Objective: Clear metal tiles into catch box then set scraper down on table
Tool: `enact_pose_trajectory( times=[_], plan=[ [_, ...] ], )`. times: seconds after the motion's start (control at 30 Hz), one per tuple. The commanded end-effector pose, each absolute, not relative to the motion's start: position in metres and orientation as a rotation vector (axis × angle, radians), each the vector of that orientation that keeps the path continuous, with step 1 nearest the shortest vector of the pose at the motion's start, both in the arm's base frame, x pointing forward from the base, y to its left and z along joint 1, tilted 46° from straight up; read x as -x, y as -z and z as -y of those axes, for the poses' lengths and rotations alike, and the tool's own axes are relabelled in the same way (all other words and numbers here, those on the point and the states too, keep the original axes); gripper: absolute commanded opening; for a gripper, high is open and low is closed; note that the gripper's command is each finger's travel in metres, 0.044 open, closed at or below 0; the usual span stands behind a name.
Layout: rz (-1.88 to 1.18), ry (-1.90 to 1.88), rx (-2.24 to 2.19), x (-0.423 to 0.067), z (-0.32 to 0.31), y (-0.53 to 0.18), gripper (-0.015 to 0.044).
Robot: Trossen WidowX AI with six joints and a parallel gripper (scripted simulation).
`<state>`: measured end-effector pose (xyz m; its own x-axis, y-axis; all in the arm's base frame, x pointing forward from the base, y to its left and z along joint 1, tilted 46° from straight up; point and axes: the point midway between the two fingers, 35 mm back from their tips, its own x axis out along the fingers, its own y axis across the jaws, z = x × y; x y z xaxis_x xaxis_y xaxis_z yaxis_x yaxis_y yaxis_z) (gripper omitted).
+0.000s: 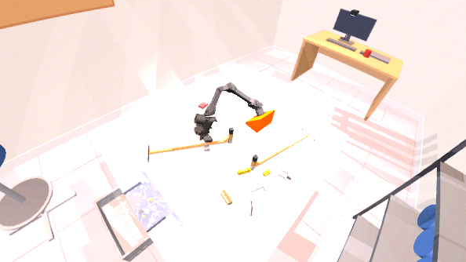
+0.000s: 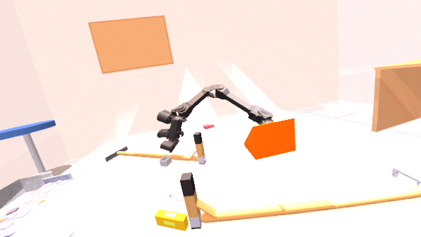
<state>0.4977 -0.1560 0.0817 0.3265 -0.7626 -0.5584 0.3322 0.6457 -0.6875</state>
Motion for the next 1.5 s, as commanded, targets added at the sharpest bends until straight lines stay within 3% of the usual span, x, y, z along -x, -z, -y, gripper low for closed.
enact_pose_trajectory(
  times=[0.0, 1.47],
  plan=[
    [-0.992, 0.755, 0.498, -0.502, 0.153, -0.081, 0.0],
    [-0.992, 0.753, 0.494, -0.528, 0.13, -0.055, 0.0]
  ],
)
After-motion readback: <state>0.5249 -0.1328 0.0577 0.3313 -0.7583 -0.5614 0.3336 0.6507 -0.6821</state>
